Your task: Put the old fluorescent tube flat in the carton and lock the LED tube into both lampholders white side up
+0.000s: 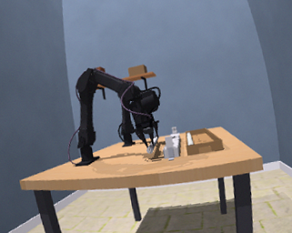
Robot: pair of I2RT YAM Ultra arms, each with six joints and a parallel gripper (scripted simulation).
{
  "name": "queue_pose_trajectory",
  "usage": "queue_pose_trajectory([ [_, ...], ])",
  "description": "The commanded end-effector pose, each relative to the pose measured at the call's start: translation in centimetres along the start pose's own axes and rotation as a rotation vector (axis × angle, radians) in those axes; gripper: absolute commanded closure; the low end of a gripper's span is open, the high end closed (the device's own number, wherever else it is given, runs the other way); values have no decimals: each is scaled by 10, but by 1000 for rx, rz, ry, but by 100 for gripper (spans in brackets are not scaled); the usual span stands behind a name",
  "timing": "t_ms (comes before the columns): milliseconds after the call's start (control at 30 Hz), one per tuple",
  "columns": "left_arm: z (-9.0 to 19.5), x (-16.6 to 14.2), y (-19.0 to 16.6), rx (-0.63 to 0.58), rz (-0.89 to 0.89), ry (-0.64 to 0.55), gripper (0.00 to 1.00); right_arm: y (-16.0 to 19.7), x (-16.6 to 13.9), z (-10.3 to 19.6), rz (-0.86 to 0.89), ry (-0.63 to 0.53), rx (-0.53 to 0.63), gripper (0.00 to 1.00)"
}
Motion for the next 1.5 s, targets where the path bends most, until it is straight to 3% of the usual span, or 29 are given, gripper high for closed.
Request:
queue_pose_trajectory([
  [0,22,5,2,17,0,-38,89,7,4,22,-6,2,54,89],
  [1000,38,2,6,5,-3,-27,89,10,-1,41,4,-1,43,89],
  [1467,64,4,9,27,-2,-50,89,14,1,64,1,0,64,89],
])
Point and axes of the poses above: on each arm, the point where the finger pads meet when closed, its own z axis back along the fingers, its own y axis across the jaws, x = y × z, the point moved 10 cm from there along z, back along the fingers, and after that the axes turned 11 degrees about -z, right-handed, at the moved point
